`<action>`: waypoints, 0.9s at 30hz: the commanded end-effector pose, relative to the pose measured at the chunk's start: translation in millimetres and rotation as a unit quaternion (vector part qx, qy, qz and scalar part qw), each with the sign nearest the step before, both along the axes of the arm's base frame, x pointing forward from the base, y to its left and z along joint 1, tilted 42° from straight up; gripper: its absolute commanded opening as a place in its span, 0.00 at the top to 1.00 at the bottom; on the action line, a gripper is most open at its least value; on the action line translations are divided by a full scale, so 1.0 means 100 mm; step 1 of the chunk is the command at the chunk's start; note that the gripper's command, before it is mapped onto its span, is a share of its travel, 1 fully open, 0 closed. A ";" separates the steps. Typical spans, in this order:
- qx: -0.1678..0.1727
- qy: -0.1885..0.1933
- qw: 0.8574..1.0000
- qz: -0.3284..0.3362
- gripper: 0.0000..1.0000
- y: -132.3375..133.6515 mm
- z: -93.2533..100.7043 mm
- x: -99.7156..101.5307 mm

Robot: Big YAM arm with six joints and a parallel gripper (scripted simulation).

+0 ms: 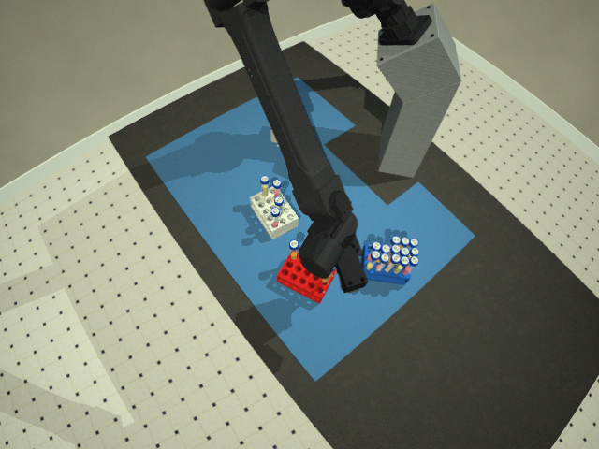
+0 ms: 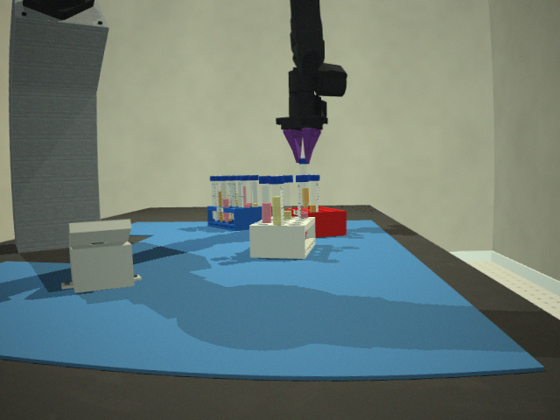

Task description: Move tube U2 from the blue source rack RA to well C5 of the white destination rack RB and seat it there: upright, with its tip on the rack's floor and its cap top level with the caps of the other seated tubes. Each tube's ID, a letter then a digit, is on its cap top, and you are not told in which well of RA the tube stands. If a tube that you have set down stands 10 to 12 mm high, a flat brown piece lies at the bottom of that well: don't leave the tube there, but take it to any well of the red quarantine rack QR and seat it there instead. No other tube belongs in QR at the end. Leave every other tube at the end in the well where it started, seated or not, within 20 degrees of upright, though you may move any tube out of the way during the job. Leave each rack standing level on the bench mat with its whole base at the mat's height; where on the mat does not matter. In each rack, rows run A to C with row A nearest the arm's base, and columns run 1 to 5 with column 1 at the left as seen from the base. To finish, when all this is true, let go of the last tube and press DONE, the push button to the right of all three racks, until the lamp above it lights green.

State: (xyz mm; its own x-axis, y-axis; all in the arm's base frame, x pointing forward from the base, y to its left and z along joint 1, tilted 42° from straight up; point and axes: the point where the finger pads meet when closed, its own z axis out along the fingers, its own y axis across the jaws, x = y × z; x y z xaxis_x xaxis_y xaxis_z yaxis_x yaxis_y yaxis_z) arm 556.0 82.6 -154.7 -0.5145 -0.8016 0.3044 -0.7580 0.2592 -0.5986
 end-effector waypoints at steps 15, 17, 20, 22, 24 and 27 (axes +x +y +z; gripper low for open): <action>0.005 -0.011 1.000 0.012 1.00 0.28 0.27 -0.07; 0.005 -0.010 1.000 0.012 1.00 0.29 0.28 -0.08; 0.008 -0.016 1.000 0.012 1.00 0.34 0.33 -0.03; 0.009 -0.020 1.000 0.012 1.00 0.37 0.36 0.01; 0.010 -0.022 1.000 0.012 1.00 0.39 0.39 0.03; 0.010 -0.022 1.000 0.012 1.00 0.40 0.42 0.03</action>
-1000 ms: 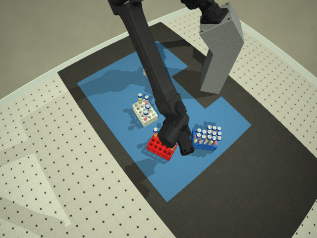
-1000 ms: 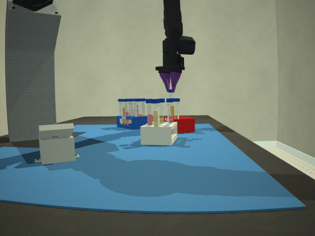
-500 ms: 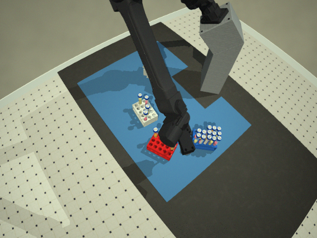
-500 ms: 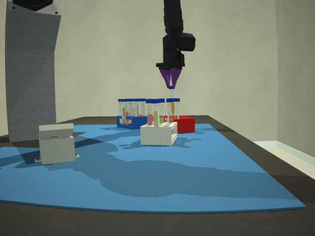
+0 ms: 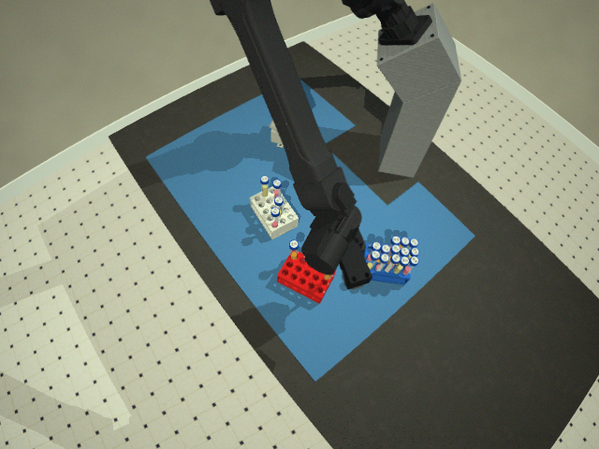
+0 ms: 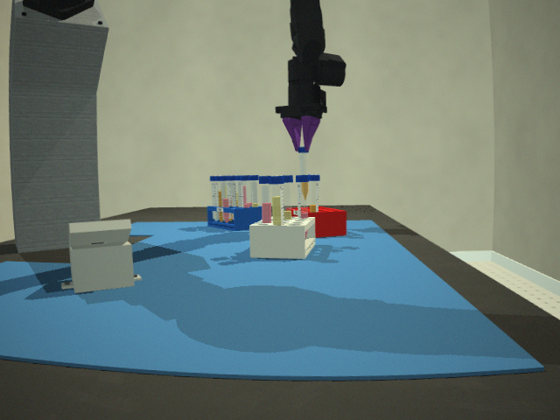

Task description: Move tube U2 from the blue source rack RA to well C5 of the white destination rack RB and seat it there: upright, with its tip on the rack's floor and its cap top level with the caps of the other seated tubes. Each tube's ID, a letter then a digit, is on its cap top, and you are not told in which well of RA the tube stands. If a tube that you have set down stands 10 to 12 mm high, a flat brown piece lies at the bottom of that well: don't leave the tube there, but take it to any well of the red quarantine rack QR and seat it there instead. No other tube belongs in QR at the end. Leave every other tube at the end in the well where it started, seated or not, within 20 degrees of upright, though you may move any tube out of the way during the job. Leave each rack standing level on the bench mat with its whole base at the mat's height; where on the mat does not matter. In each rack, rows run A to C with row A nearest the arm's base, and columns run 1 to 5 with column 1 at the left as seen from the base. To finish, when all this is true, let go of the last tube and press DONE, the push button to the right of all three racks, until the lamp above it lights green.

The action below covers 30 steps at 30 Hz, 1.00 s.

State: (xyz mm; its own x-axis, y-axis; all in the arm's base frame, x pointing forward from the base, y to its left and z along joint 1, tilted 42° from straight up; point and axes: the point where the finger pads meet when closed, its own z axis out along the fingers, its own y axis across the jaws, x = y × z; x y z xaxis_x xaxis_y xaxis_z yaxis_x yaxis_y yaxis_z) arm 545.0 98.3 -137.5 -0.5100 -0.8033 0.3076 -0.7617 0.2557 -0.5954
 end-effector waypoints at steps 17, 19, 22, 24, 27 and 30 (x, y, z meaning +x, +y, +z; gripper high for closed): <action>0.010 -0.022 1.000 0.001 1.00 0.00 0.17 -0.14; 0.010 -0.022 1.000 0.000 1.00 -0.01 0.16 -0.15; 0.009 -0.022 1.000 0.000 1.00 -0.03 0.16 -0.20; 0.009 -0.021 1.000 0.000 1.00 -0.05 0.15 -0.23; 0.009 -0.021 1.000 -0.001 1.00 -0.08 0.14 -0.27; 0.009 -0.021 1.000 -0.001 1.00 -0.10 0.13 -0.32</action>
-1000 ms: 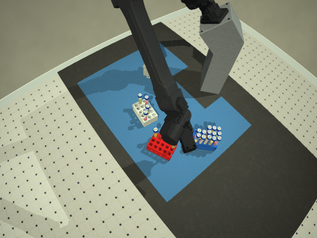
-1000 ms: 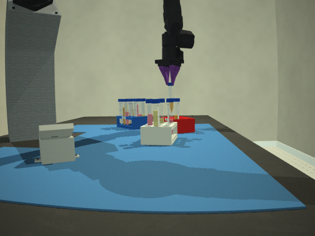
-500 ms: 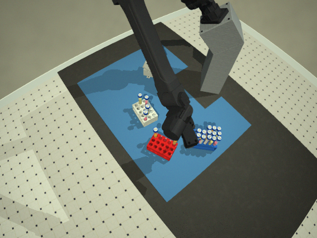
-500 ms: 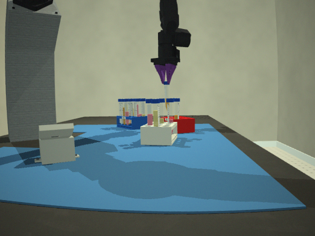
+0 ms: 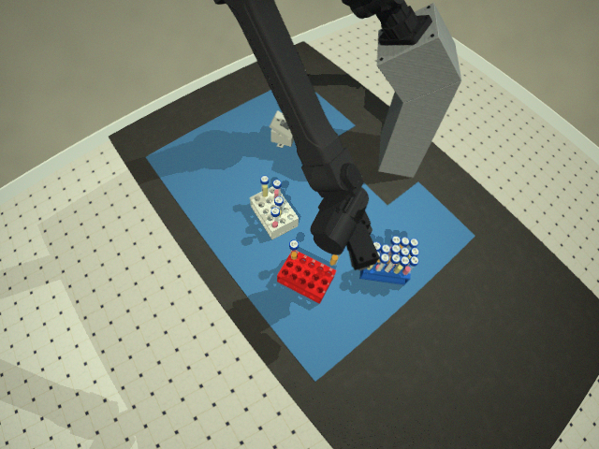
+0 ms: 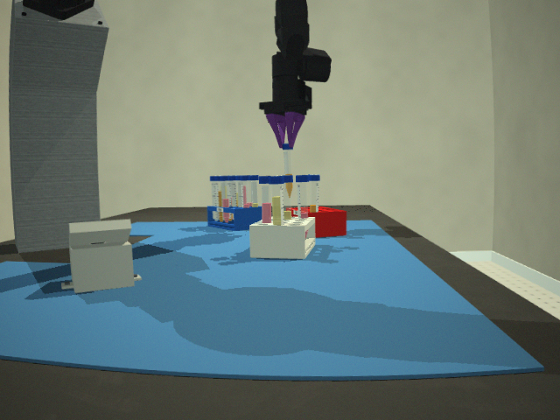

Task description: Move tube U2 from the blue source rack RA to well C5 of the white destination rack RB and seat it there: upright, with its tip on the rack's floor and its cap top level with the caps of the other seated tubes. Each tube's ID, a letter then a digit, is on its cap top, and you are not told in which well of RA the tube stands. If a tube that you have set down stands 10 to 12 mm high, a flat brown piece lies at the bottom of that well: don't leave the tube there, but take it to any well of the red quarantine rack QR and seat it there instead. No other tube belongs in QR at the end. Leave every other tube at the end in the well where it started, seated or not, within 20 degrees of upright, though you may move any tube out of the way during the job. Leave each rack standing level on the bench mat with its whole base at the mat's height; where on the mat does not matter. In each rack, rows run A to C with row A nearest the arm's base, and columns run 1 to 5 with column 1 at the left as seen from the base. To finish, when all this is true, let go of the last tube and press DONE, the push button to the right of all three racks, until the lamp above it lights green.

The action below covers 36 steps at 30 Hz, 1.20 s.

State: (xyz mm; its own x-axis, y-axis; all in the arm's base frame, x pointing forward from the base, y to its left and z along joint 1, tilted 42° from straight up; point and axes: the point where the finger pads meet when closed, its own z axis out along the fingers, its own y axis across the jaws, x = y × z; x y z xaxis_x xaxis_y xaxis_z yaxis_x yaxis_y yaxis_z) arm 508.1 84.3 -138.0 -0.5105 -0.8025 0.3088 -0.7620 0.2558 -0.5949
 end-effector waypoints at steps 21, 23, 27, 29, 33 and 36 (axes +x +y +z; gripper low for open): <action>0.007 -0.016 1.000 -0.001 1.00 -0.23 0.16 -0.20; 0.007 -0.016 1.000 -0.001 1.00 -0.26 0.17 -0.21; 0.006 -0.016 1.000 -0.001 1.00 -0.37 0.23 -0.25; 0.006 -0.016 1.000 -0.001 1.00 -0.43 0.26 -0.27; 0.006 -0.016 1.000 -0.001 1.00 -0.54 0.32 -0.30; 0.031 -0.048 0.998 -0.035 1.00 -0.48 0.35 -0.33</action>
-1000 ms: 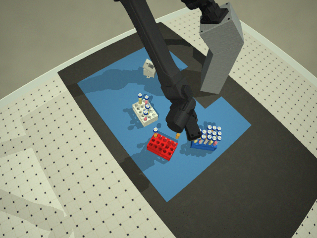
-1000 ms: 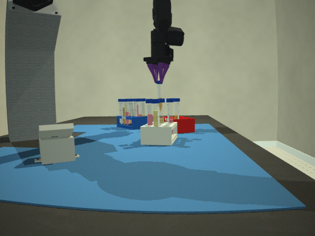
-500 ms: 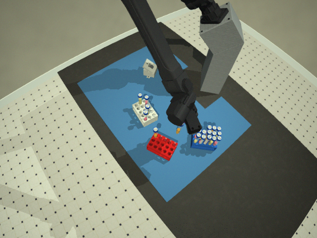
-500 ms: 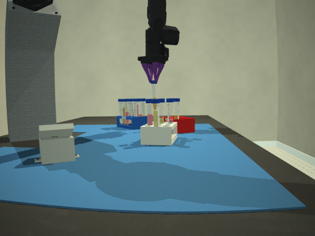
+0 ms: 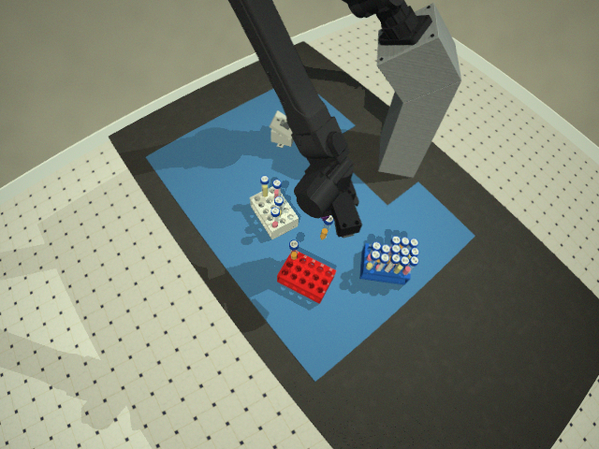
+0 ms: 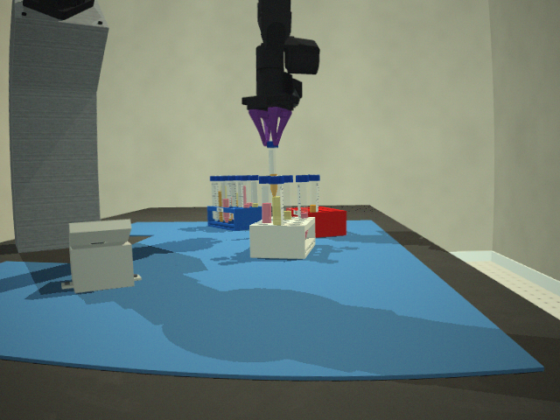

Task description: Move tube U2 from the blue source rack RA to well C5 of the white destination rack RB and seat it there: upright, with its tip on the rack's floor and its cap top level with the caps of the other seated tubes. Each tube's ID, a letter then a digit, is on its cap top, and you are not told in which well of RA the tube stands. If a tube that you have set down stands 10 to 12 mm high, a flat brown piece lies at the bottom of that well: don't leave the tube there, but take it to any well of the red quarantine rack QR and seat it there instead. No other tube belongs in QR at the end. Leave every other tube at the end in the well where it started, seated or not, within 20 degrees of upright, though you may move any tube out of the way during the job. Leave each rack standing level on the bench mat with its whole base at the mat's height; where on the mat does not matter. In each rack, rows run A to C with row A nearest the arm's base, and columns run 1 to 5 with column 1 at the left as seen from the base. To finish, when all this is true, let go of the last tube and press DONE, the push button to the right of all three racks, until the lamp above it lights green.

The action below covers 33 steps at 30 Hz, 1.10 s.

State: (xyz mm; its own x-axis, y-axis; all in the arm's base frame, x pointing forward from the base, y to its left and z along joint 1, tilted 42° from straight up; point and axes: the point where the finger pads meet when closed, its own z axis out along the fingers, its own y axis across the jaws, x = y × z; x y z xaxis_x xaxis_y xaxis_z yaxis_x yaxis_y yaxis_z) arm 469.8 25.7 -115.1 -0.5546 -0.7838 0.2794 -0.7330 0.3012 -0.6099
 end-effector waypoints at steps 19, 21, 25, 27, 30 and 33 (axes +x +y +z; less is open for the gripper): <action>0.126 -0.170 0.956 -0.205 1.00 0.12 0.05 0.06; 0.132 -0.178 0.951 -0.217 1.00 0.12 0.05 0.06; 0.158 -0.211 0.928 -0.264 1.00 0.12 0.05 0.06; 0.170 -0.228 0.915 -0.287 1.00 0.12 0.05 0.06; 0.189 -0.252 0.894 -0.320 1.00 0.12 0.05 0.06; 0.206 -0.275 0.870 -0.353 1.00 0.12 0.05 0.06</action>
